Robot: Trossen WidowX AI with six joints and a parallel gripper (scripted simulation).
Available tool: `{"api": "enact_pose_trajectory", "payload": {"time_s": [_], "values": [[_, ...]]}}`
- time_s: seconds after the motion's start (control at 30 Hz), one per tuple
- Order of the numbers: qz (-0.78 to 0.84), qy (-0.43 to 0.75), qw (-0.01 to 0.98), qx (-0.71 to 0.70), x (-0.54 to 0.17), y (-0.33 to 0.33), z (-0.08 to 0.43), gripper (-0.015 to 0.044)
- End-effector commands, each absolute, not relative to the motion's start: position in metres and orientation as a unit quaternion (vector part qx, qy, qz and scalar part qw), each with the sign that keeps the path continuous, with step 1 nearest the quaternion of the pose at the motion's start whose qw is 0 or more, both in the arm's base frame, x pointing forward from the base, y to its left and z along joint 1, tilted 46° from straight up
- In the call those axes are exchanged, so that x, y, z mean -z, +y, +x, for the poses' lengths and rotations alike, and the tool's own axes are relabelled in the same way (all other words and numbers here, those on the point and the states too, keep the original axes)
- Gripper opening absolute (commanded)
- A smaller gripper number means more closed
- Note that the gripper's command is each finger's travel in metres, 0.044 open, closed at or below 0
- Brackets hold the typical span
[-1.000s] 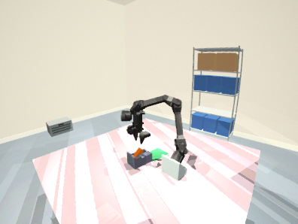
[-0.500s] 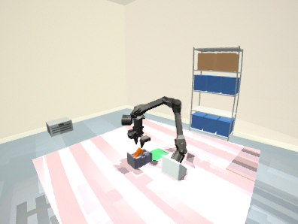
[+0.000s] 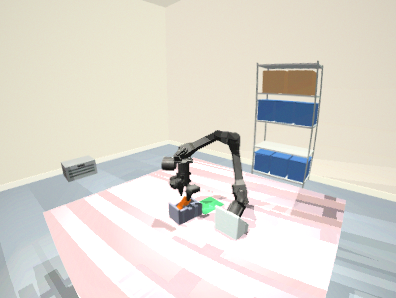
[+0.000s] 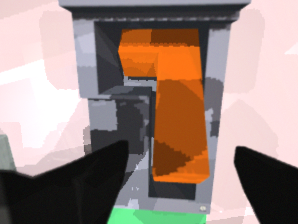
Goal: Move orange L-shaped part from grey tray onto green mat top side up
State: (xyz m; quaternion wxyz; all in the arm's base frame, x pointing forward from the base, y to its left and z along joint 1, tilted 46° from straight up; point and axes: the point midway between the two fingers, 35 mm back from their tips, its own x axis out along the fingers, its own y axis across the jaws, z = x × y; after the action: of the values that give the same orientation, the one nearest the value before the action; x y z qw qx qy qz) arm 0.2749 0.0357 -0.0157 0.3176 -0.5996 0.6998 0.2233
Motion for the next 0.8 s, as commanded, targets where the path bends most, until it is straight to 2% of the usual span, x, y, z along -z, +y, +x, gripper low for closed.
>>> {"api": "enact_pose_trajectory", "payload": {"time_s": [0.0, 0.5, 0.67, 0.77], "values": [[-0.6, 0.702, 0.313, -0.223, 0.022, 0.028, 0.273, 0.028], [-0.6, 0.702, 0.313, -0.222, 0.034, 0.015, 0.271, 0.028], [-0.599, 0.701, 0.316, -0.222, 0.032, 0.019, 0.272, 0.0149], [-0.599, 0.701, 0.316, -0.222, 0.032, 0.019, 0.272, 0.0129]]}}
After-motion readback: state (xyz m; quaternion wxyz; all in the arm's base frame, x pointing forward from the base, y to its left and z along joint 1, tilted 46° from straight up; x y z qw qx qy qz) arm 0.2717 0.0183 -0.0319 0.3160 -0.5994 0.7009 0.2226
